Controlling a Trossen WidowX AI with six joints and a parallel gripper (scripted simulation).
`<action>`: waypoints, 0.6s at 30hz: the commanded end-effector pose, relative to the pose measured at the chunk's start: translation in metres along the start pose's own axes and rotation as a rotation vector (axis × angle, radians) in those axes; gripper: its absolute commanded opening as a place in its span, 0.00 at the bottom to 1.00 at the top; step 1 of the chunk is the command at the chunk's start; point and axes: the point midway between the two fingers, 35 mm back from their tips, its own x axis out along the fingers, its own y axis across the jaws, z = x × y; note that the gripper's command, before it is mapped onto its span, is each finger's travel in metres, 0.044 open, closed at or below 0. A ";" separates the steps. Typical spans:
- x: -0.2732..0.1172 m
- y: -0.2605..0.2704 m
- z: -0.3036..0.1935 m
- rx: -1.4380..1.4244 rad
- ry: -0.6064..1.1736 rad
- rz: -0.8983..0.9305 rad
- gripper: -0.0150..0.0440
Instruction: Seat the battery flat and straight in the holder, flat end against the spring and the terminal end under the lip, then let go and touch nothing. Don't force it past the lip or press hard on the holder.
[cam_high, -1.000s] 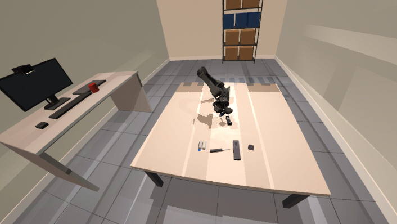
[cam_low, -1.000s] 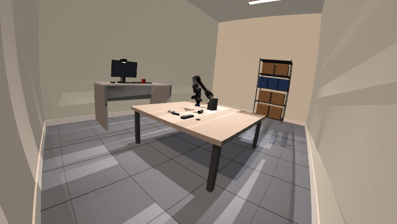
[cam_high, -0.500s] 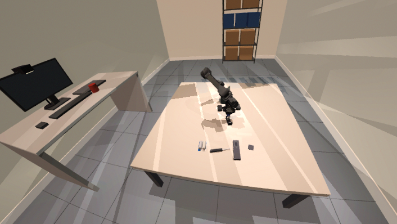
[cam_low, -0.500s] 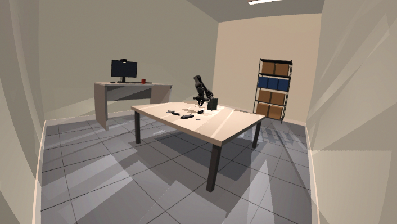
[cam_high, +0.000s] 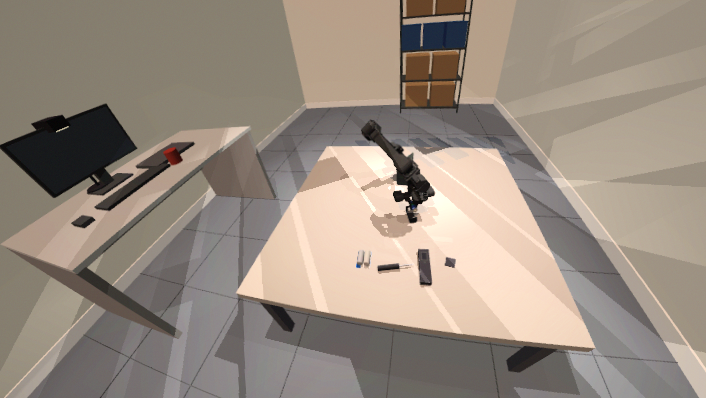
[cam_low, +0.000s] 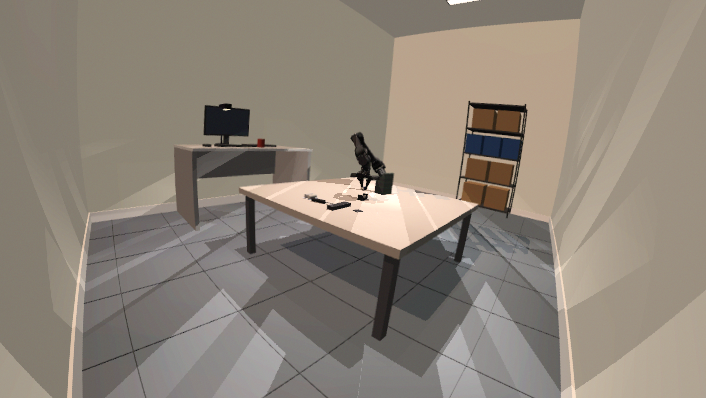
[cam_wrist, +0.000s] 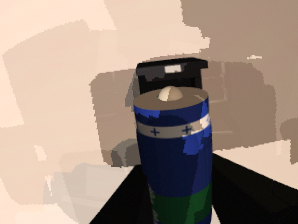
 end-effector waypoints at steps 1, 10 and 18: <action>0.007 -0.002 0.000 0.002 -0.038 0.001 0.39; 0.022 -0.004 0.000 0.005 -0.139 0.006 0.39; 0.028 -0.007 -0.001 0.005 -0.190 0.007 0.39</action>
